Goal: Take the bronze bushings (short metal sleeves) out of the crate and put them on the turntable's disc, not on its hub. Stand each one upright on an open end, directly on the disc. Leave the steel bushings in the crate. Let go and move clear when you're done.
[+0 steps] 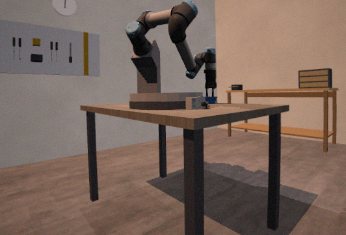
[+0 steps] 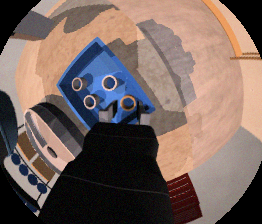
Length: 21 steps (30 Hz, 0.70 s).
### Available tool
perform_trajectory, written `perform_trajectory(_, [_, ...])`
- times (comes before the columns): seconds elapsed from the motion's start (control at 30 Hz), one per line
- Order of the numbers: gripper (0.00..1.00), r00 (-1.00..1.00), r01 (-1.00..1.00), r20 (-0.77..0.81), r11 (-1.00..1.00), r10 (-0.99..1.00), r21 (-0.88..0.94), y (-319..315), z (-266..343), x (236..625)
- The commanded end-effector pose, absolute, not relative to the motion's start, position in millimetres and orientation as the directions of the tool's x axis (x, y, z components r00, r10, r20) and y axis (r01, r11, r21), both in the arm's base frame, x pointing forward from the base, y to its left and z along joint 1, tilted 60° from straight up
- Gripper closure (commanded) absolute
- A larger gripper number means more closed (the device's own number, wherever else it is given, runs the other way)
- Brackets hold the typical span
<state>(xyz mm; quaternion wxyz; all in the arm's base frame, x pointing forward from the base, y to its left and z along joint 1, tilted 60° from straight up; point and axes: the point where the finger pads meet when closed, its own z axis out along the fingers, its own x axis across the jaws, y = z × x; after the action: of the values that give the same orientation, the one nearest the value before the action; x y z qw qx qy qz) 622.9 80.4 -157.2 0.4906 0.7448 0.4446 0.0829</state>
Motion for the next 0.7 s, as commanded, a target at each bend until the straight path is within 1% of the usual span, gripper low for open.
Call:
perform_trajectory(0.0, [0.24, 0.591, 0.579, -0.31, -0.124, 0.744, 0.806, 75.7, -160.5, 628.3])
perform_trajectory(0.67, [0.24, 0.59, 0.579, -0.31, -0.123, 0.745, 0.806, 72.0, -163.3, 631.9])
